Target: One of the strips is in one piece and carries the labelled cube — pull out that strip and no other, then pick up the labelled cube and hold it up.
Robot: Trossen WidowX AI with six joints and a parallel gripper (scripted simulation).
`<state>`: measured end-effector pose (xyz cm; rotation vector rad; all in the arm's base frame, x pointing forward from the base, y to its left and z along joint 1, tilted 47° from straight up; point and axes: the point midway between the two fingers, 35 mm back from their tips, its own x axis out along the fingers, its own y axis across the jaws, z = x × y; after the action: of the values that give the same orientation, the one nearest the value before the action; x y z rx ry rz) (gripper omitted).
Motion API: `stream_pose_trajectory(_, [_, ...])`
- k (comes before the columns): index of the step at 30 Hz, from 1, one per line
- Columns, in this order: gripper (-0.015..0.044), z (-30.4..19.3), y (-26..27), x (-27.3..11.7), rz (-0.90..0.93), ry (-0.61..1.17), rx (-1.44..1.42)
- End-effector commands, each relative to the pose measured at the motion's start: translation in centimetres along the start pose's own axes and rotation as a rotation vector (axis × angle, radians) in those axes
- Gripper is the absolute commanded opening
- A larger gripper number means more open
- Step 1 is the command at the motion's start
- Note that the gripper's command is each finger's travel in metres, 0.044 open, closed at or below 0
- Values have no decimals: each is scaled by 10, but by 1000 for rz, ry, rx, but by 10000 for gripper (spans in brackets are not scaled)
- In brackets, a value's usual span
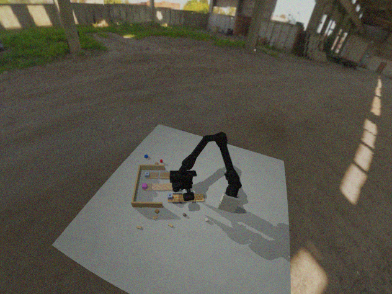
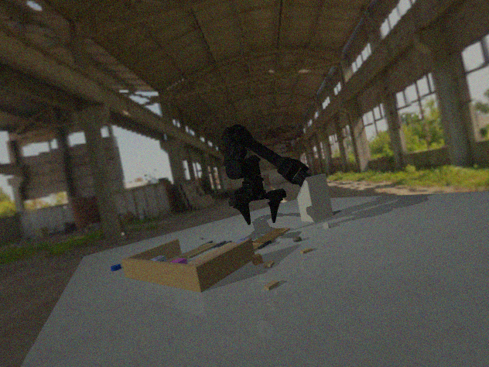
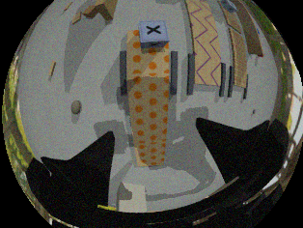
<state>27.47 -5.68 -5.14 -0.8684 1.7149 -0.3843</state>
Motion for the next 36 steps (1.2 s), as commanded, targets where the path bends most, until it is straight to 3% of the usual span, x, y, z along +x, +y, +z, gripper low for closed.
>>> stream_pose_trajectory(1, [440,15,-2,-2,1,0,-4])
stream_pose_trajectory(27, [440,104,-14,-12,1,-4,0])
stream_pose_trajectory(34, [256,104,-14,-4,2,-4,0])
stream_pose_trajectory(36, [250,104,-14,0,2,-4,0])
